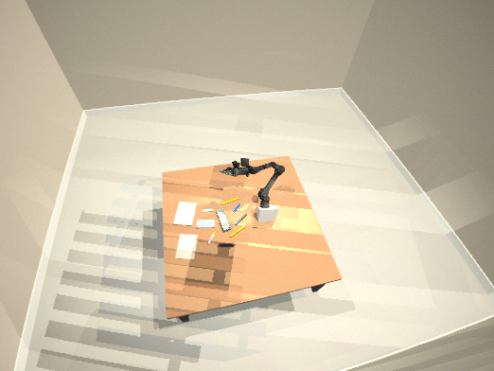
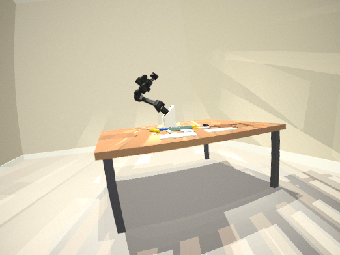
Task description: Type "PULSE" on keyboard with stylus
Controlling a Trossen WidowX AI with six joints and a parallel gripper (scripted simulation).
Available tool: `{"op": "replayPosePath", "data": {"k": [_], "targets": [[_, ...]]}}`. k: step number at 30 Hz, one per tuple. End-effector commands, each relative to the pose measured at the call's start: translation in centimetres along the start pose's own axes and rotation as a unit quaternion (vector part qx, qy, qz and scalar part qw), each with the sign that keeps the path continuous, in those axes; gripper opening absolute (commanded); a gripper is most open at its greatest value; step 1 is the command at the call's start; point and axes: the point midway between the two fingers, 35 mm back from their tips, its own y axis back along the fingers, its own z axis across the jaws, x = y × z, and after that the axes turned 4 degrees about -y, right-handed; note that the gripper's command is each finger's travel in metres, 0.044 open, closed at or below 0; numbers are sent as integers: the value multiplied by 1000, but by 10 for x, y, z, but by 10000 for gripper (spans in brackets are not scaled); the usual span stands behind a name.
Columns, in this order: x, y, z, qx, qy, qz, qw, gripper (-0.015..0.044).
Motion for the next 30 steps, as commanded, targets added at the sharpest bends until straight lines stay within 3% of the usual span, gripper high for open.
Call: {"op": "replayPosePath", "data": {"k": [1,9,17,30], "targets": [[2,-2,-1,2,-1,5,1000,414],[99,-55,-27,94,-7,205,974,204],[190,-70,-53,173,21,356,918,0],[353,-31,-83,285,153,630,706,0]]}}
